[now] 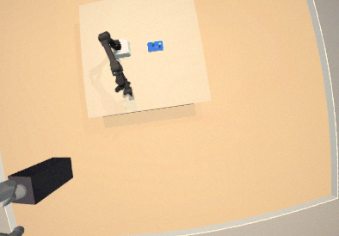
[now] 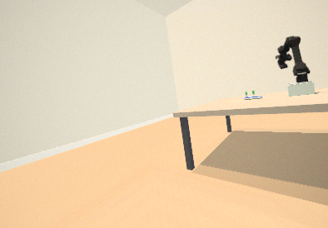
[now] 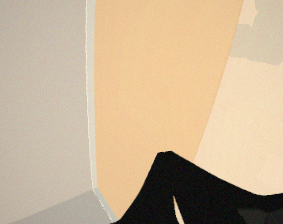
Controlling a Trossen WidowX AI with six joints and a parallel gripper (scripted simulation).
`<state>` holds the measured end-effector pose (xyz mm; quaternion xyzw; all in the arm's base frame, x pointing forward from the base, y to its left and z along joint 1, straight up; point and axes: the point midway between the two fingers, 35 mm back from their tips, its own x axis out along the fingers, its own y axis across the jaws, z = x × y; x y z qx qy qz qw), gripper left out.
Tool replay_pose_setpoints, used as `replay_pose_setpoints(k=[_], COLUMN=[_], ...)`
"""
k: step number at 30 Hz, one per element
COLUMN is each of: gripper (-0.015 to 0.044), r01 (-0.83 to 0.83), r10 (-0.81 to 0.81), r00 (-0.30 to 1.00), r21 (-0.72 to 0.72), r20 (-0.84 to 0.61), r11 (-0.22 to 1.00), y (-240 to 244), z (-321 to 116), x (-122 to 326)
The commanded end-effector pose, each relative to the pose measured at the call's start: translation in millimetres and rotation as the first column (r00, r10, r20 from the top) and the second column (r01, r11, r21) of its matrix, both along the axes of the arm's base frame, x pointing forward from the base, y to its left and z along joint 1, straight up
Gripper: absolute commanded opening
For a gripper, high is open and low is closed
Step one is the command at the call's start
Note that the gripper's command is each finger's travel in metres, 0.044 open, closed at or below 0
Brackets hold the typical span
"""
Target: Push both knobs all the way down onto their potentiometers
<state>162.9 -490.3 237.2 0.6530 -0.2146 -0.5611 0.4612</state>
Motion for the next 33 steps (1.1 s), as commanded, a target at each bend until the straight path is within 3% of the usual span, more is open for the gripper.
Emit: replay_pose_setpoints(k=[1,14,33], gripper=[0.0,0.0,0.0], r01=[-0.108,-0.406,-0.713], r10=[0.111,0.429,0.78], r00=[0.991,0.874,0.499], r21=[0.044,0.14,0.333], r20=[-0.072,-0.23,-0.377], r11=[0.993,0.903,0.617], y=[20,91,219], z=[-17,-47,-92], x=[34,121,203])
